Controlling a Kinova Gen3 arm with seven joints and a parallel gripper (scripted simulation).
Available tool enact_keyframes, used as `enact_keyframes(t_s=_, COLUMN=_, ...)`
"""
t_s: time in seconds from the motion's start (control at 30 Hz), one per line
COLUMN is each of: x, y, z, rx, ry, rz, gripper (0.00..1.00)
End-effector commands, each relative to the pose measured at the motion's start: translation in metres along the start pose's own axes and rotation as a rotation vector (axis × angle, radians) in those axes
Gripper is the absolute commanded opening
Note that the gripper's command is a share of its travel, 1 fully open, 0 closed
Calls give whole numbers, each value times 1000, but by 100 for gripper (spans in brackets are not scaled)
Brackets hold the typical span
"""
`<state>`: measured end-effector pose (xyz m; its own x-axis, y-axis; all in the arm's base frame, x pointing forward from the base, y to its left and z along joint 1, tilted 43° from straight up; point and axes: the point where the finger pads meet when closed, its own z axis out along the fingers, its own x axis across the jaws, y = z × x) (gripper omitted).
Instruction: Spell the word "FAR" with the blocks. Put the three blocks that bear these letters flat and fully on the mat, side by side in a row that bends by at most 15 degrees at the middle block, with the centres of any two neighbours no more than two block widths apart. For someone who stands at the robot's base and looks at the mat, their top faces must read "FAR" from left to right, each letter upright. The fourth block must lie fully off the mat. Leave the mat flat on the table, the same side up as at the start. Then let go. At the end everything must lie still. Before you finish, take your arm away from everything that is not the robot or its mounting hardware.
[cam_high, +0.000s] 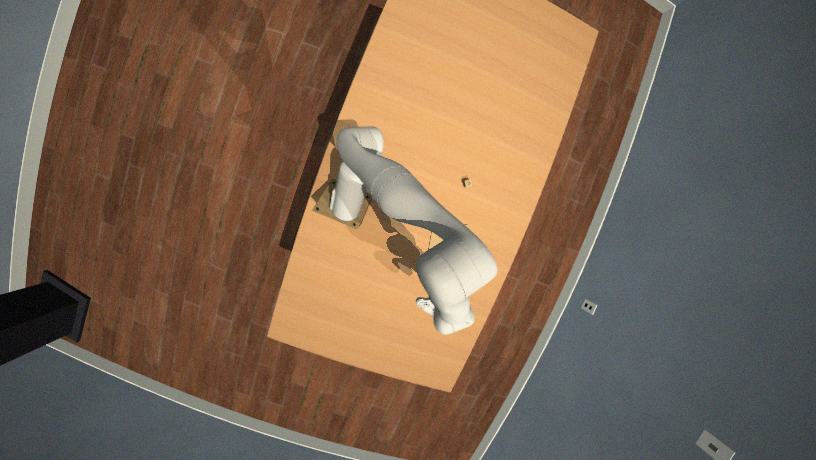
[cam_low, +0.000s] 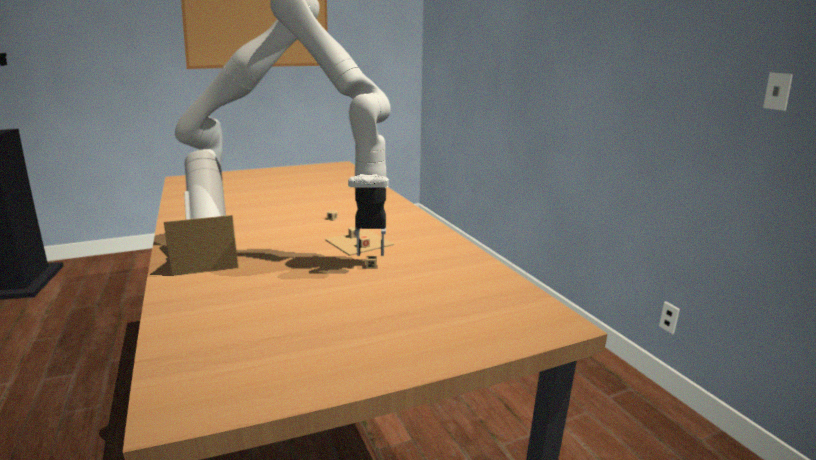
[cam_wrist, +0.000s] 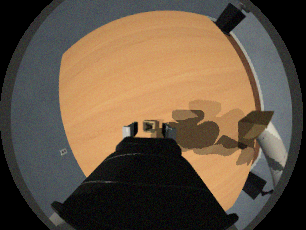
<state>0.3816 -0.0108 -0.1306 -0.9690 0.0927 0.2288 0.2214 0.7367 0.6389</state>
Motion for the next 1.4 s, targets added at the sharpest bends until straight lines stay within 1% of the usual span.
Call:
enact_keyframes(t_s=0.0, x=-3, y=4, z=0, rx=-1, ry=-9, rz=6, gripper=100)
enact_keyframes(t_s=0.33, x=-7, y=3, z=-1, rx=0, ry=-13, rz=5, gripper=100)
enact_keyframes(t_s=1.37, x=-7, y=4, z=-1, rx=0, ry=-12, rz=5, gripper=100)
